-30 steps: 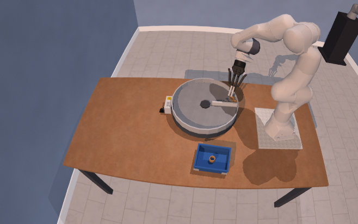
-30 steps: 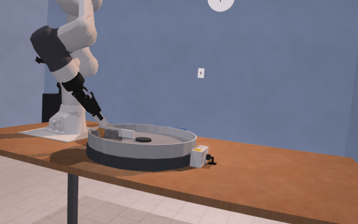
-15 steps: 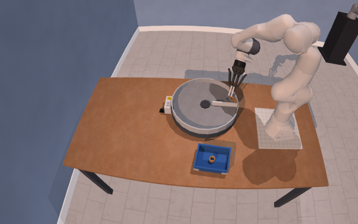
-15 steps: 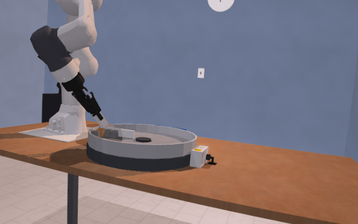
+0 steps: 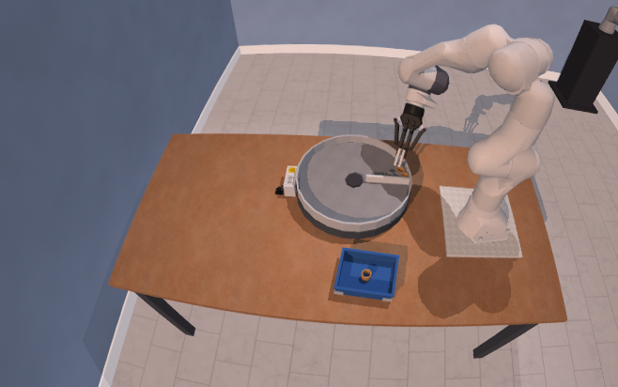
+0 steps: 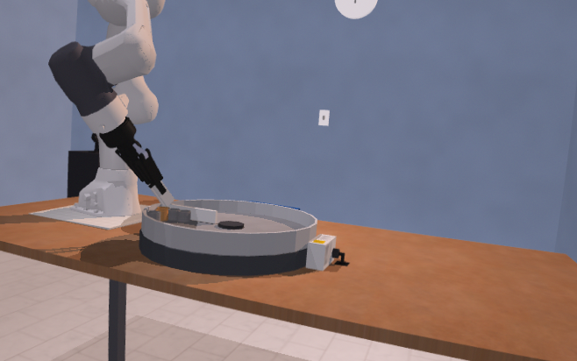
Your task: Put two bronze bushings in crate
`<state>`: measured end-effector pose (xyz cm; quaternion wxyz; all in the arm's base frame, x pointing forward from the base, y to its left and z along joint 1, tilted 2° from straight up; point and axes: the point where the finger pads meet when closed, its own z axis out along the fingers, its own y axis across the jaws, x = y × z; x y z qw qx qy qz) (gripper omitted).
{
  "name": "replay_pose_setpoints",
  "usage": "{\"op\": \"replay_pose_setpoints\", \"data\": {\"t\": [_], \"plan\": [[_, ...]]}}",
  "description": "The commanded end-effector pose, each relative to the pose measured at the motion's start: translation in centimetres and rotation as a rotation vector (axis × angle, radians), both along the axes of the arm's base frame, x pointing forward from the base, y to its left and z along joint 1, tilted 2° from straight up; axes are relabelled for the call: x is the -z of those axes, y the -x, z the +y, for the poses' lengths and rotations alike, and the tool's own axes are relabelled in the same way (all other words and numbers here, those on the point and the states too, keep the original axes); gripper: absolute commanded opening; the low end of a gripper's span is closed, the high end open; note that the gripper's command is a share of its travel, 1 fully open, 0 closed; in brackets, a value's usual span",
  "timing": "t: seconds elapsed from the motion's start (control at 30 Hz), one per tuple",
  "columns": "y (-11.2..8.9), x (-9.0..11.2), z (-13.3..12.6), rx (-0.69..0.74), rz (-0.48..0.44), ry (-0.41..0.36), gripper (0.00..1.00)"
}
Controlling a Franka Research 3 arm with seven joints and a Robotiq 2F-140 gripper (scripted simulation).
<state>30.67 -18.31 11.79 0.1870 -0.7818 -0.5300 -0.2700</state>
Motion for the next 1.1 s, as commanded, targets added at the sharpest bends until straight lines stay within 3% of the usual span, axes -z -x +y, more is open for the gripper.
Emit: {"op": "replay_pose_setpoints", "data": {"t": [0.0,1.07], "plan": [[0.17,0.49,-0.25,-0.002,-0.001,0.004,0.06],[0.16,0.96,-0.29,-0.002,-0.001,0.004,0.06]]}}
